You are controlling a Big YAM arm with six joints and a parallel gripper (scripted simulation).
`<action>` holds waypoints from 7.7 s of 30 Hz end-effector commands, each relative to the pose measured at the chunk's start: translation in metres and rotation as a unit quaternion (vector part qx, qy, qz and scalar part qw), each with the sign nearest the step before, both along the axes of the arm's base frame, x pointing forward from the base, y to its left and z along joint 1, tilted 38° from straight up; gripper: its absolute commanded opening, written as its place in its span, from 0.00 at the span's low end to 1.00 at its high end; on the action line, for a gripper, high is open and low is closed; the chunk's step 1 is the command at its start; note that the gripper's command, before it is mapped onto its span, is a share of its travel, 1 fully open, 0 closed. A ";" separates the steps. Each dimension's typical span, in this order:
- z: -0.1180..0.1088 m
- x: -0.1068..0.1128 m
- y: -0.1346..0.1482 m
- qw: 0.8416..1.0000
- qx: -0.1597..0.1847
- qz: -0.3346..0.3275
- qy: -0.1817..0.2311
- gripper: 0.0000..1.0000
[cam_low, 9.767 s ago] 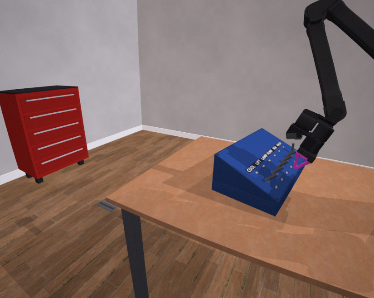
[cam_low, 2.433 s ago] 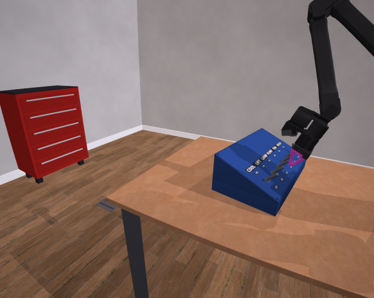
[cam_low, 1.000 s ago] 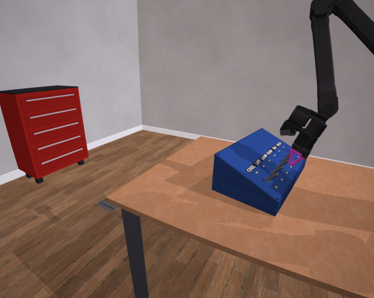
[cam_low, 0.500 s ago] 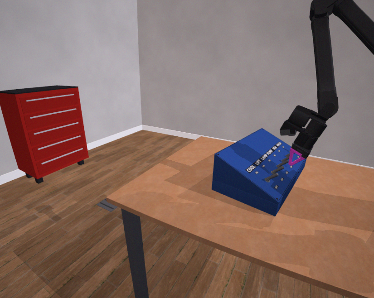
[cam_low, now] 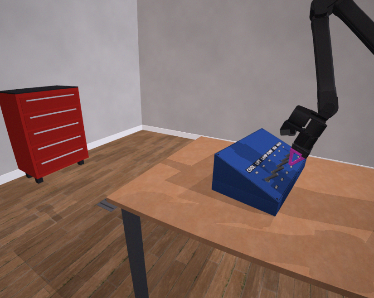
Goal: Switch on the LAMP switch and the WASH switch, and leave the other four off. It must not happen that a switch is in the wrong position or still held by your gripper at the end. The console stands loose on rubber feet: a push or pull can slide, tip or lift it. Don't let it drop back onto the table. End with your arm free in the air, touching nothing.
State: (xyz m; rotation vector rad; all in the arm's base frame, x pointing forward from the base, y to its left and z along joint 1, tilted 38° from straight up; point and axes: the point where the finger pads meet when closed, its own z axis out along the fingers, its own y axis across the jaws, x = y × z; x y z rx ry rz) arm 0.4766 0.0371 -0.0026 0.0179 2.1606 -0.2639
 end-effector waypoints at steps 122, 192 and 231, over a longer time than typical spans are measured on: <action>0.048 0.030 -0.001 0.999 0.003 -0.004 -0.039 0.00; 0.055 0.034 0.000 0.999 0.003 -0.003 -0.037 0.00; 0.053 0.035 0.003 0.999 0.003 0.000 -0.037 0.00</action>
